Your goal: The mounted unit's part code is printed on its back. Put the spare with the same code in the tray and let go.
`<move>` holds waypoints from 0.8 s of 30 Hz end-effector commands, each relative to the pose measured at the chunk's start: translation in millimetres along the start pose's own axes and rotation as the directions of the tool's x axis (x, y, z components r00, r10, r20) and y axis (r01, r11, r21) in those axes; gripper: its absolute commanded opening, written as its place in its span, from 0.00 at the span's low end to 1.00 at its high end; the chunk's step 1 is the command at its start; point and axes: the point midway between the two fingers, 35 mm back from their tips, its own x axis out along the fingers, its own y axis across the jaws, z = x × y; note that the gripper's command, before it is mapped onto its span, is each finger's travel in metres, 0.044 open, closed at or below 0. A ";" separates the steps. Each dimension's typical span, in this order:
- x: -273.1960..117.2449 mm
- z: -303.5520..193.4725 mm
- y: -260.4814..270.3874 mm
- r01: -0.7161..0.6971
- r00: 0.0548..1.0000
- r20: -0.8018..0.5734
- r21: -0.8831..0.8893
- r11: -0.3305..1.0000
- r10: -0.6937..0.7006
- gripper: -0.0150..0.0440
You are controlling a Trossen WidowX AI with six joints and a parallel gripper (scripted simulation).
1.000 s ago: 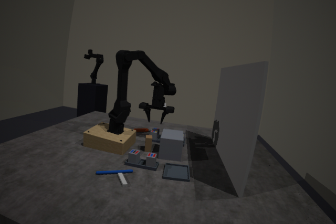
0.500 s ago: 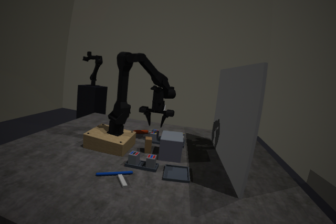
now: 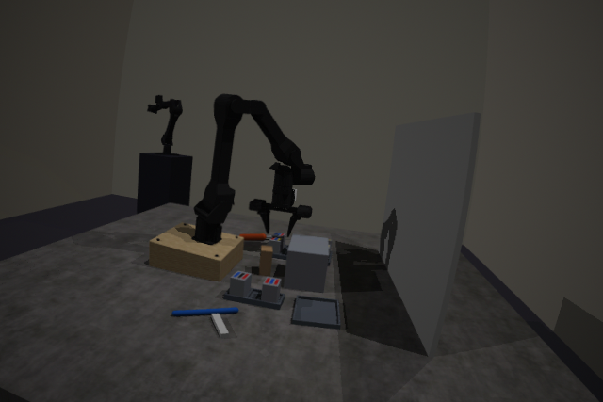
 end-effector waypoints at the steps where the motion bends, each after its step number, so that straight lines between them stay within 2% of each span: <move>1: 8.3 -1.2 0.3 0.000 1.000 -0.007 -0.003 1.000 0.000 0.76; 24: 45.6 -5.2 3.8 -0.001 1.000 -0.007 -0.003 1.000 0.001 0.76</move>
